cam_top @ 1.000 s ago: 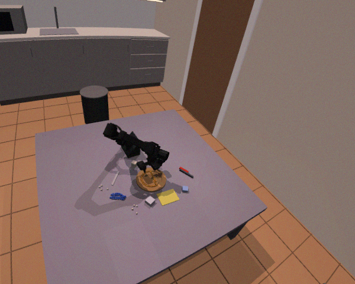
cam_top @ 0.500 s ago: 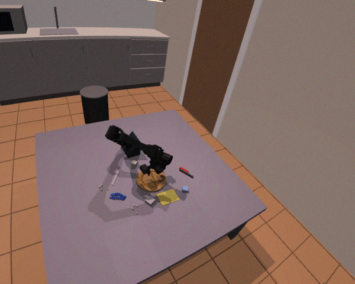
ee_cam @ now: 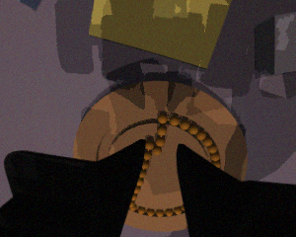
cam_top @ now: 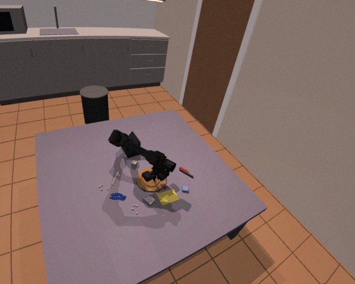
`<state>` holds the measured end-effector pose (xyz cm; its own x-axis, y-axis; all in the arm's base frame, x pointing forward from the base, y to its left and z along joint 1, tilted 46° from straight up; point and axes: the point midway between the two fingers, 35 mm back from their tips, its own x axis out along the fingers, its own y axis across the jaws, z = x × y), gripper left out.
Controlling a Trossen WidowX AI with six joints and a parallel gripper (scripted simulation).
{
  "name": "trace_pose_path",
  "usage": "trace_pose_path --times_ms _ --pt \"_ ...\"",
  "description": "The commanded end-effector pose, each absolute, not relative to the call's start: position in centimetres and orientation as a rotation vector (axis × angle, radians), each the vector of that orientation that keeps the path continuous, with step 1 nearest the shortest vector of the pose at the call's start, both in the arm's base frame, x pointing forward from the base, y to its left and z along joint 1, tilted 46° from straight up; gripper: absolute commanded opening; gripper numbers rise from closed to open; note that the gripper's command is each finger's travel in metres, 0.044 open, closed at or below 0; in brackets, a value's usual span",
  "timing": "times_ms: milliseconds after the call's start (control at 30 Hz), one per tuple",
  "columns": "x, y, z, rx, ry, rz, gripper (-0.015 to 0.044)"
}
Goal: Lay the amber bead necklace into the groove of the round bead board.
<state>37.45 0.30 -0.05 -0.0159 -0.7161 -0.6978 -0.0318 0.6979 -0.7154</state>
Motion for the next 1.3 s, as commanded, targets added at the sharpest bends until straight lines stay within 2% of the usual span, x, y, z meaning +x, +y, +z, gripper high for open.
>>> trace_pose_path --times_ms 0,967,1133,1267 --pt "37.6 -0.6 -0.8 -0.656 1.515 -0.606 0.0120" --pt "37.5 -2.4 -2.5 -0.657 1.515 -0.607 0.0120" --pt "37.6 -2.2 -2.3 -0.646 1.511 -0.610 0.0000" --pt "37.6 -2.2 -2.3 -0.646 1.511 -0.610 0.0000"
